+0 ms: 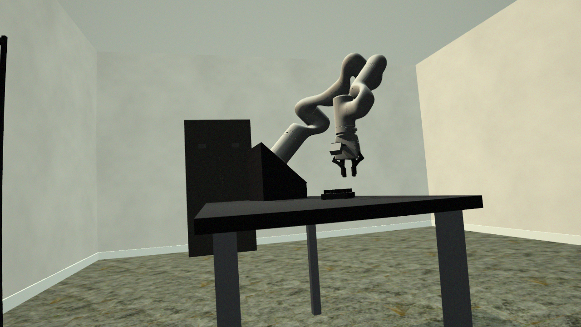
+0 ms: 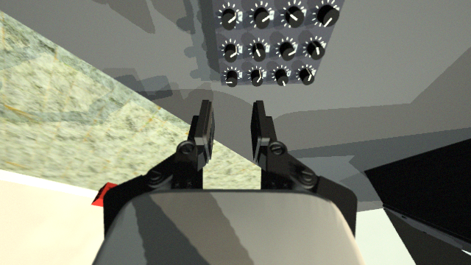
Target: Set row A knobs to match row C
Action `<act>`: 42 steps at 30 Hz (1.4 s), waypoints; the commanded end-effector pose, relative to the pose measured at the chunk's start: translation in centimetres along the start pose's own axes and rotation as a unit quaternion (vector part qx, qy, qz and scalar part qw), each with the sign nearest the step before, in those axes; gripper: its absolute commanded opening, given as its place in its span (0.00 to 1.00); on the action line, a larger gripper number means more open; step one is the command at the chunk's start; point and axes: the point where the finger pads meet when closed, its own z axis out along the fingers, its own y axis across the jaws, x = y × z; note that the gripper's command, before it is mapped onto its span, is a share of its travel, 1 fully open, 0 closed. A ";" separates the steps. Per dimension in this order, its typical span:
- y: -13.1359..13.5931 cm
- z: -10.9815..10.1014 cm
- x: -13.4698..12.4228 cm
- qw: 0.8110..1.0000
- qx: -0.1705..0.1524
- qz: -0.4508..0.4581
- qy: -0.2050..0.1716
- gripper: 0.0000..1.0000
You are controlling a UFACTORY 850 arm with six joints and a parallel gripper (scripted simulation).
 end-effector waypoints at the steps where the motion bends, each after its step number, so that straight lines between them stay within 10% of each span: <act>1: -0.1 -0.1 0.0 1.000 0.001 0.000 0.001 0.19; 42: -0.1 0.4 0.0 1.000 0.000 0.000 0.000 0.19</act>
